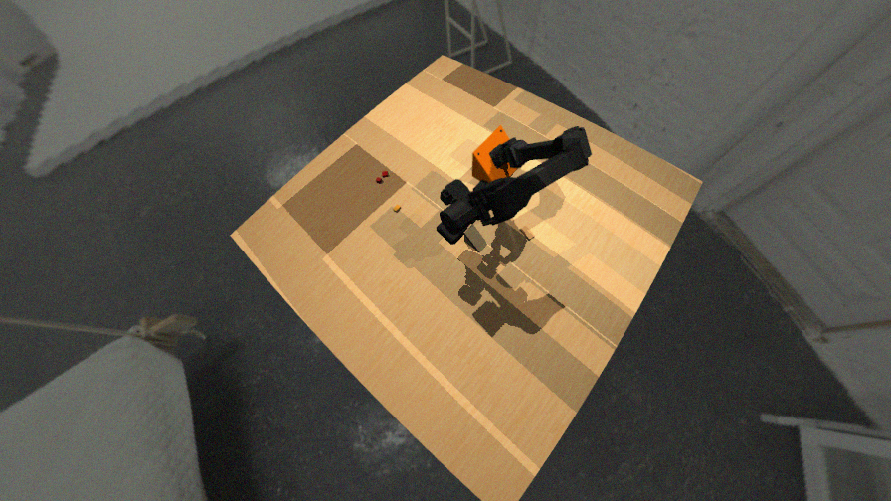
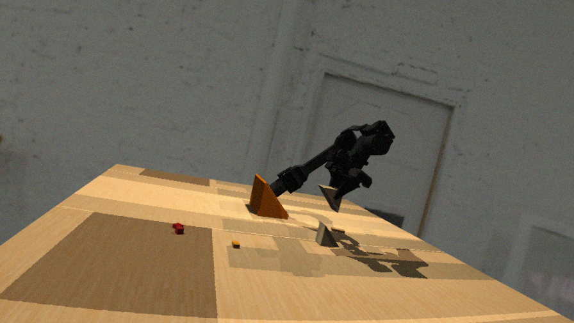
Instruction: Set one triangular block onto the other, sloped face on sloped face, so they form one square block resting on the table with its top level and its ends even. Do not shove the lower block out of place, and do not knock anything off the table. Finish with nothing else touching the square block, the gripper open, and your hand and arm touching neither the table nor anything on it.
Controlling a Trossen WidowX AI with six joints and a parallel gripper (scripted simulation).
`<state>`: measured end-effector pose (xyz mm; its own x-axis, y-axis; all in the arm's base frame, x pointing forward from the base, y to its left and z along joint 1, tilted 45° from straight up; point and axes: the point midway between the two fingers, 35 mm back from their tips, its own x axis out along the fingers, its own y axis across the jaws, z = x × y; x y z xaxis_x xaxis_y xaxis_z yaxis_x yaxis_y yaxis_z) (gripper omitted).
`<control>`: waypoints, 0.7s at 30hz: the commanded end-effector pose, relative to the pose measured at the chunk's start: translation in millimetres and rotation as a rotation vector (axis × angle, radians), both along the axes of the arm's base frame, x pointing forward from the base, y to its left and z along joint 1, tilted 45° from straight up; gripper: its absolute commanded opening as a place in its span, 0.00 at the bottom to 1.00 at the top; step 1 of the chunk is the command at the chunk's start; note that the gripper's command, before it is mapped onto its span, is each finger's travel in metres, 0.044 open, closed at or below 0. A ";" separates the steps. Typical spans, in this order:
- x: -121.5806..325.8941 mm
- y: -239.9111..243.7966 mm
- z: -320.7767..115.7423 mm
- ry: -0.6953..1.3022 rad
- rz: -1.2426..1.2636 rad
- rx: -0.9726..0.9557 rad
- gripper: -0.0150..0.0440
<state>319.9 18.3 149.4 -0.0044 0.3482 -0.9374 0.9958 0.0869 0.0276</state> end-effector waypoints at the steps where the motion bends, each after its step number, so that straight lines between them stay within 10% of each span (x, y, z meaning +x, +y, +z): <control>1: -2.0 11.0 13.5 -0.004 -0.006 0.006 0.25; 21: -35.3 68.6 80.0 0.001 -0.009 0.036 0.25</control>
